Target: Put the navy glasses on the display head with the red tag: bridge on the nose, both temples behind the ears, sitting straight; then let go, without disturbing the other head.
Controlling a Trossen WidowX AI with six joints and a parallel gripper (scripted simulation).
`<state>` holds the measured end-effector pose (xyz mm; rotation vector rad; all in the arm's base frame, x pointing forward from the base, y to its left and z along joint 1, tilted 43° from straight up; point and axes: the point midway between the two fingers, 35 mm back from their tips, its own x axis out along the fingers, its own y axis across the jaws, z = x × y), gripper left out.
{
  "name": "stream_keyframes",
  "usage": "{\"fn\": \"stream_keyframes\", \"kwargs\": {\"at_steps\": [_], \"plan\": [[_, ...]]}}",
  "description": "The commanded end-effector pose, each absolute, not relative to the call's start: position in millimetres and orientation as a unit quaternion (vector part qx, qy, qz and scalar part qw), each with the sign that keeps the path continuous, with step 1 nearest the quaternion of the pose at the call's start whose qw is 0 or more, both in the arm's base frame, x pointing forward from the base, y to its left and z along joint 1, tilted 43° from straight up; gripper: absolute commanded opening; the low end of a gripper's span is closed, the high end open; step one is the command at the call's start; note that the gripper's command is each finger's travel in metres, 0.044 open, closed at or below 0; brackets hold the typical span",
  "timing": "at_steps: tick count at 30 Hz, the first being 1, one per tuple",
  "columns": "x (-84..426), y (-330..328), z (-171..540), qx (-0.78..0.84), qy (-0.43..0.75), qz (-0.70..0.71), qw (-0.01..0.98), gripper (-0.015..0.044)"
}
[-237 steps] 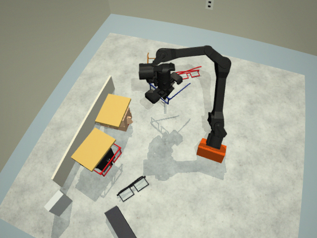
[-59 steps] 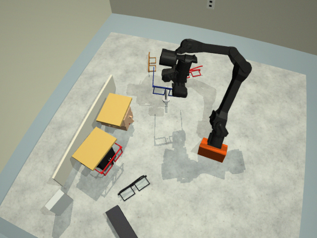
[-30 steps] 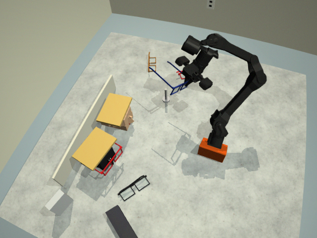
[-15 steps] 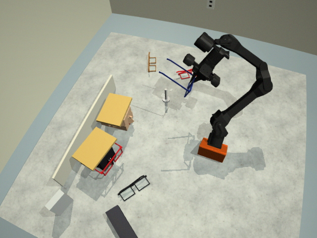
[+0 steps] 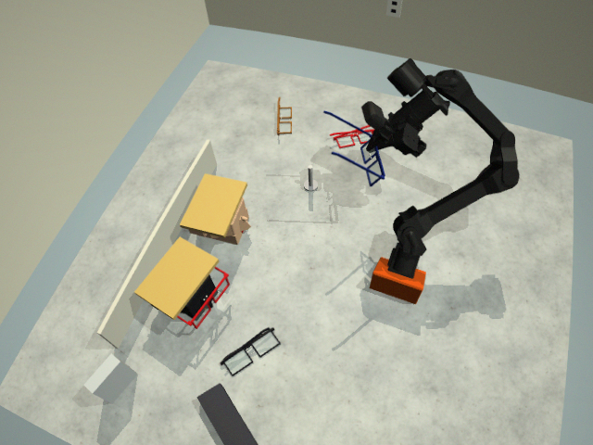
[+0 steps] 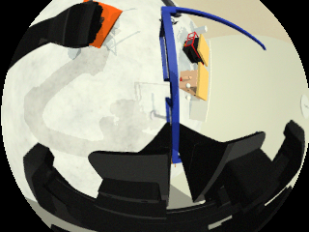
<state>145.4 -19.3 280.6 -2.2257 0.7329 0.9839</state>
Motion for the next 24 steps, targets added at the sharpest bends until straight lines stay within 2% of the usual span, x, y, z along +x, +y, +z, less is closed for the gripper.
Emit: {"fn": "stream_keyframes", "kwargs": {"at_steps": [1, 24], "plan": [[139.5, -19.3, 283.2, -0.855, 0.244, 0.375, 0.261, 0.0], [141.7, -19.9, 282.4, -0.847, 0.26, 0.372, 0.277, 0.0]]}}
